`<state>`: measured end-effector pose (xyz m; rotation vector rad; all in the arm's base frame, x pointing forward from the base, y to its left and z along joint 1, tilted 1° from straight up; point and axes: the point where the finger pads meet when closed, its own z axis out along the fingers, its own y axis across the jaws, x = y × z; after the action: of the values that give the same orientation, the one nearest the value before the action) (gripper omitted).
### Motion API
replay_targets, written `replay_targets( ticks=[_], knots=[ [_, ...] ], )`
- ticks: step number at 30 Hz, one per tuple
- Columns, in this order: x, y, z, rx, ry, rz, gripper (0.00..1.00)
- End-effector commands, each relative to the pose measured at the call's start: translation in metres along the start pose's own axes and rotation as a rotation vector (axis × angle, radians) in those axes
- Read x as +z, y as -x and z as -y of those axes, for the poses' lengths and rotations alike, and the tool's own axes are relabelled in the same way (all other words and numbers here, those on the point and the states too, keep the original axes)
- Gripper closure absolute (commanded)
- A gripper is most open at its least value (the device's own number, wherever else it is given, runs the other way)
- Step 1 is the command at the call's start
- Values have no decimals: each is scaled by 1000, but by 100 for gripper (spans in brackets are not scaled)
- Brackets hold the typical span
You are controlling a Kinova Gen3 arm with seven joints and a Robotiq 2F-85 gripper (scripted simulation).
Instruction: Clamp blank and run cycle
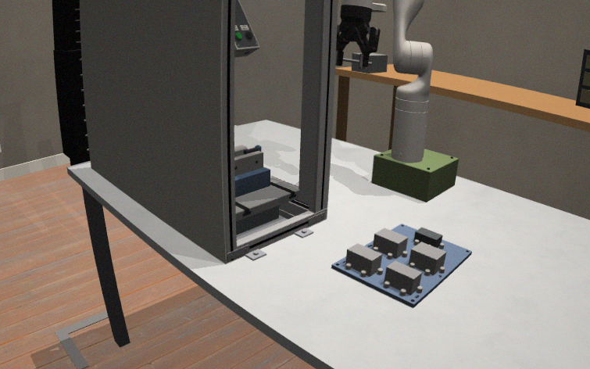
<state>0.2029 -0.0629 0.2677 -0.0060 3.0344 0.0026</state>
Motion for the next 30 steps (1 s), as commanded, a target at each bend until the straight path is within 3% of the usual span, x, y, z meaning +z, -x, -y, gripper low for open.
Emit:
replay_targets(
  ticks=[1, 9, 14, 26, 30],
  knots=[
    [9, -1, 2, -11, -10, -8, 20],
    [9, -1, 2, -11, -10, -8, 20],
    [11, 29, 0, -11, -10, -8, 20],
    [11, 29, 0, -11, -10, -8, 20],
    [15, 50, 2, -9, -12, -9, 20]
  ],
)
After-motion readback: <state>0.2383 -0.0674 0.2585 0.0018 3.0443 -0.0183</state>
